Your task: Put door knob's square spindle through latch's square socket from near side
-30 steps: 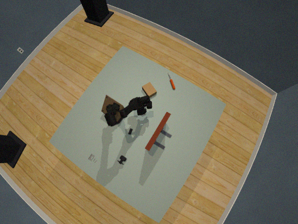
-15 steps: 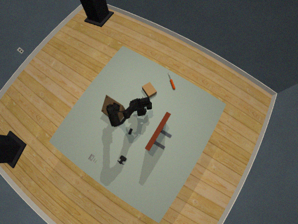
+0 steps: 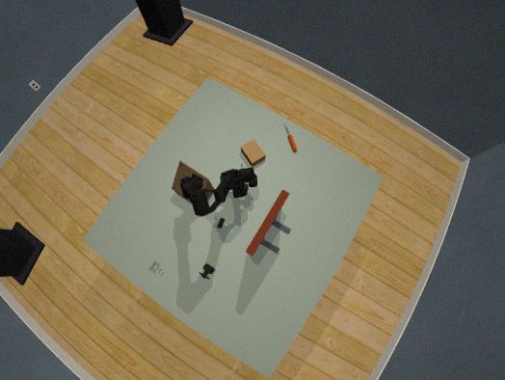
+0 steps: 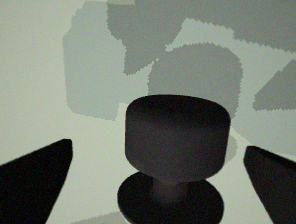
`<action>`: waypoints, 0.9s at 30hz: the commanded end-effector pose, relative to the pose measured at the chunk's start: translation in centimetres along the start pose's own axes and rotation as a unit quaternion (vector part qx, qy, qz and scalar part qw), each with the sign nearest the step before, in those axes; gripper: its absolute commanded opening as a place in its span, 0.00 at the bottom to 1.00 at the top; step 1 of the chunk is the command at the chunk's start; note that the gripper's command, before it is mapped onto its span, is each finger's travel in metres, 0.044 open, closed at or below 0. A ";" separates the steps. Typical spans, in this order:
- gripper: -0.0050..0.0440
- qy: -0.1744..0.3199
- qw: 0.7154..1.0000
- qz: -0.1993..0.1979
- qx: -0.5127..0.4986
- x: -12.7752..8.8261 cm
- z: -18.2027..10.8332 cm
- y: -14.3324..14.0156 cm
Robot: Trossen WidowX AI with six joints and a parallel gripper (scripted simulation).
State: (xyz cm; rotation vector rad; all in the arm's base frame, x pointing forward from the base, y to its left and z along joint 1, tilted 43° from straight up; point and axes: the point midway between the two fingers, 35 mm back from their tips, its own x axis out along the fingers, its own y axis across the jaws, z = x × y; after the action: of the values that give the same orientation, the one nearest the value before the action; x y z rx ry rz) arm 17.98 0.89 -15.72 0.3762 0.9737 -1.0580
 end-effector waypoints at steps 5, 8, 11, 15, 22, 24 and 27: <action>1.00 -0.001 1.000 -0.004 -0.003 1.1 0.0 -0.6; 1.00 -0.001 1.000 -0.004 -0.003 1.5 0.0 -0.7; 1.00 -0.001 1.000 -0.004 -0.003 2.0 0.1 -0.9; 1.00 -0.001 1.000 -0.004 -0.003 2.2 0.1 -0.9; 0.85 -0.001 1.000 -0.004 -0.003 2.2 0.1 -0.9; 0.80 -0.001 1.000 -0.004 -0.003 2.2 0.1 -0.9; 0.76 -0.001 1.000 -0.004 -0.003 2.2 0.1 -0.9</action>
State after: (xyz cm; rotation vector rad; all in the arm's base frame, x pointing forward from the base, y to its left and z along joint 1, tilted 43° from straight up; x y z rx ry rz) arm 17.53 -0.79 -17.35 0.3699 0.9777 -1.0619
